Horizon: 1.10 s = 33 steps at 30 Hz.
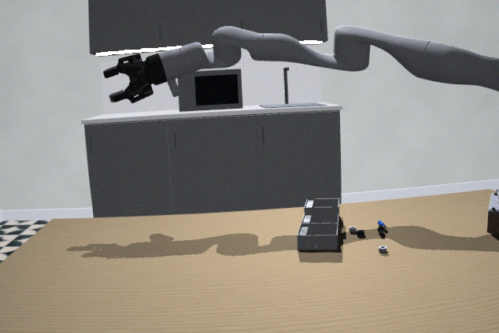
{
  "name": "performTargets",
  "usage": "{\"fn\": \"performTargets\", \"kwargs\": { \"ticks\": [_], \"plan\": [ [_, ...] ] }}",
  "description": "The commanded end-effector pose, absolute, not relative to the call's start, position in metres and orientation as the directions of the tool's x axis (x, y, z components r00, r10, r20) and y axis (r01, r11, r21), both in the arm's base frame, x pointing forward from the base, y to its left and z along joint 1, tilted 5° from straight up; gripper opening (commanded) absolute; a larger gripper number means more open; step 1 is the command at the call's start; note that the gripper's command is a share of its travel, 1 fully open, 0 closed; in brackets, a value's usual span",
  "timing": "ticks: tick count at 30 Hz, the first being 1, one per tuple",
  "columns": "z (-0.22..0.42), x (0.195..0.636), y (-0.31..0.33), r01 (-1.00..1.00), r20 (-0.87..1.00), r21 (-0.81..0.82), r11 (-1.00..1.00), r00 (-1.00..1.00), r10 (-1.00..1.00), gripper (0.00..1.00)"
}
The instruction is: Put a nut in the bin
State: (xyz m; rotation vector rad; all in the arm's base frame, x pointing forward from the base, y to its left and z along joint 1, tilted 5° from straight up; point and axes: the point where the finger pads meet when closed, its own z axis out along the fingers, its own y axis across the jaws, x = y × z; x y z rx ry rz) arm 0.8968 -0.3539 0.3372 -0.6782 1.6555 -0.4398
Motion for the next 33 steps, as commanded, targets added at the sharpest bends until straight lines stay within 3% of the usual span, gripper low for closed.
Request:
{"fn": "performTargets", "kwargs": {
  "ticks": [1, 17, 18, 33],
  "plan": [
    [0.340, 0.897, -0.354, -0.187, -0.754, -0.628, 0.755, -0.095, -0.650, 1.00],
    [0.340, 0.897, -0.354, -0.187, -0.754, -0.628, 0.755, -0.095, -0.650, 1.00],
    [0.331, 0.897, -0.354, -0.187, -0.754, -0.628, 0.755, -0.095, -0.650, 0.09],
    [0.215, 0.904, -0.346, -0.188, -0.754, -0.628, 0.755, -0.095, -0.650, 0.09]
  ]
}}
